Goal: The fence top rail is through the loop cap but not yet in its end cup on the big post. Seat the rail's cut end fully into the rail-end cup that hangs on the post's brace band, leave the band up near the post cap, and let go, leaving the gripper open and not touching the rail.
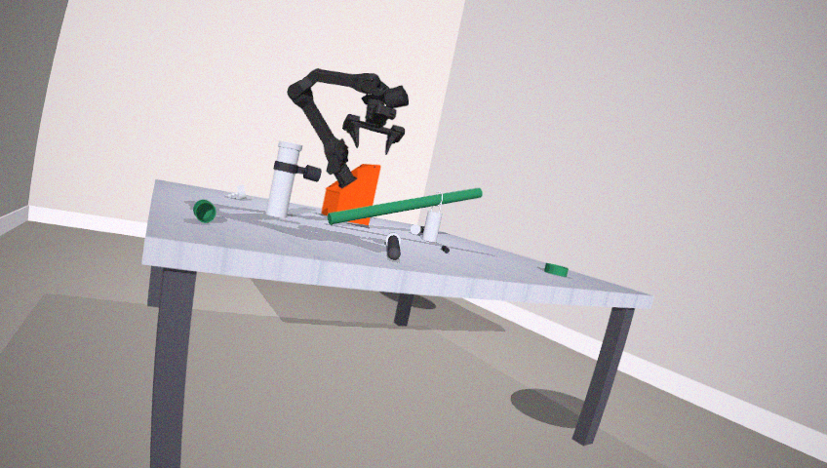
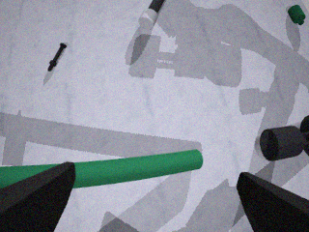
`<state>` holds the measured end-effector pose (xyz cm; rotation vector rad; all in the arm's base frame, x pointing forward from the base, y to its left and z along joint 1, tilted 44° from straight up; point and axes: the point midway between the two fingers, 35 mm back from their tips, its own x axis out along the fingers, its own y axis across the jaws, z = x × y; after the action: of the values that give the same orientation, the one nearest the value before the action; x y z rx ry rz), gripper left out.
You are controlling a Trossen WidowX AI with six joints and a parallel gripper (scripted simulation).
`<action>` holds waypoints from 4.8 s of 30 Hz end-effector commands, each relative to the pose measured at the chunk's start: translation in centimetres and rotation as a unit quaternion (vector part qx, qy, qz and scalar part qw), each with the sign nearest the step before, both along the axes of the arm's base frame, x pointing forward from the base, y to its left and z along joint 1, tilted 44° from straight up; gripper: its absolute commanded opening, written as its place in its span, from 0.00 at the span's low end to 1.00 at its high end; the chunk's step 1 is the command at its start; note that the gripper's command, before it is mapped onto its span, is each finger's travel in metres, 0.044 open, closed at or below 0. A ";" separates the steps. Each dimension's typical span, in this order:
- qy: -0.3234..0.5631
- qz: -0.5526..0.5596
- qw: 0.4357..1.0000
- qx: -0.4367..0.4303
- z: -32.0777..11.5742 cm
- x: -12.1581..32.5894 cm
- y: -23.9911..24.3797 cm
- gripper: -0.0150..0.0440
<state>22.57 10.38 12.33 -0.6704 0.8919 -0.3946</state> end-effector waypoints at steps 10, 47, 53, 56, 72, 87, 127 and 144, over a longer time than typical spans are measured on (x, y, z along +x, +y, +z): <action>-0.171 -0.388 0.885 0.193 -5.8 1.8 -2.2 1.00; -0.272 -0.562 0.746 0.233 -11.9 2.7 -6.5 1.00; -0.272 -0.562 0.746 0.233 -12.5 2.8 -7.1 1.00; -0.272 -0.562 0.746 0.233 -12.8 2.8 -7.3 1.00; -0.271 -0.562 0.746 0.234 -14.7 3.2 -9.0 1.00; -0.272 -0.561 0.746 0.233 -16.4 3.4 -10.8 1.00; -0.316 -0.546 0.755 0.180 -13.1 3.1 -9.9 0.25; -0.371 -0.505 0.768 0.135 -8.7 3.3 -8.5 0.25</action>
<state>25.66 1.67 3.11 0.3399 0.4578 -1.3750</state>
